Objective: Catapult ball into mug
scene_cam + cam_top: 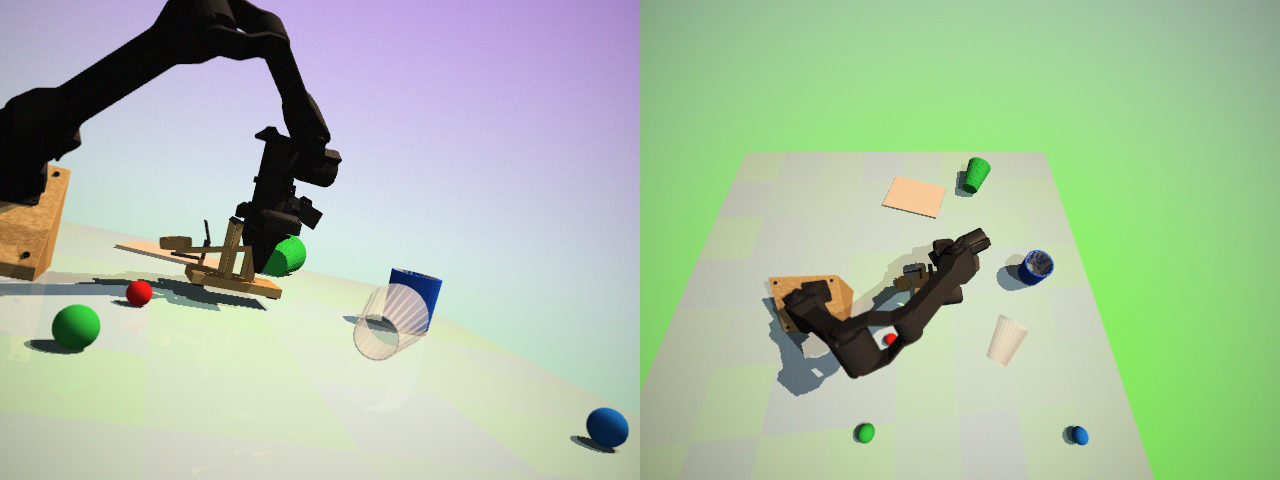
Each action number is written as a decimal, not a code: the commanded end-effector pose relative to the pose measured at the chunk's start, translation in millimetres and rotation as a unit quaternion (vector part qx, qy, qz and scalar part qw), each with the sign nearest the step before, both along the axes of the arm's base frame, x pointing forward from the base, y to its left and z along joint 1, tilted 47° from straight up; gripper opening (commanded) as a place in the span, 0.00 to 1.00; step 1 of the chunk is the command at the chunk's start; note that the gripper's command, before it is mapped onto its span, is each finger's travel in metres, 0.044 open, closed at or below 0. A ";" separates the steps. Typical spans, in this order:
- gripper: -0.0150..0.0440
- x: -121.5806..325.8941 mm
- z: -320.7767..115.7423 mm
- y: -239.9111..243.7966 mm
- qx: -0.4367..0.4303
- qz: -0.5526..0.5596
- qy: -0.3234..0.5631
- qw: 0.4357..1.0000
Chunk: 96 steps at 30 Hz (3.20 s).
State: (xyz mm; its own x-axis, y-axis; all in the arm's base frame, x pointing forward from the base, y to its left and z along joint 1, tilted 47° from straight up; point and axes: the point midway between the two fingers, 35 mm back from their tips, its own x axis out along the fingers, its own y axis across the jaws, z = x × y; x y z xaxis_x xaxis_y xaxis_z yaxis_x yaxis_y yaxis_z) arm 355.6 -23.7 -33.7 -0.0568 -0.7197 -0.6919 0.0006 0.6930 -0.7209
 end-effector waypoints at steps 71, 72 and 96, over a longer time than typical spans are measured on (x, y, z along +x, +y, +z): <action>0.76 -107.1 129.1 -55.1 0.005 -0.010 -0.017 1.000; 0.76 -118.3 129.3 -61.6 0.003 -0.012 -0.018 1.000; 0.76 -178.6 105.8 -97.8 -0.007 -0.024 -0.021 0.999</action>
State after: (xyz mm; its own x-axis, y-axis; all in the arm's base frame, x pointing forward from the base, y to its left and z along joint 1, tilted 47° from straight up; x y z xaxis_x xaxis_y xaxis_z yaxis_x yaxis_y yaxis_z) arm 178.1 -117.9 75.1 -0.0601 -0.7237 -0.6874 0.0687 0.6841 -0.7262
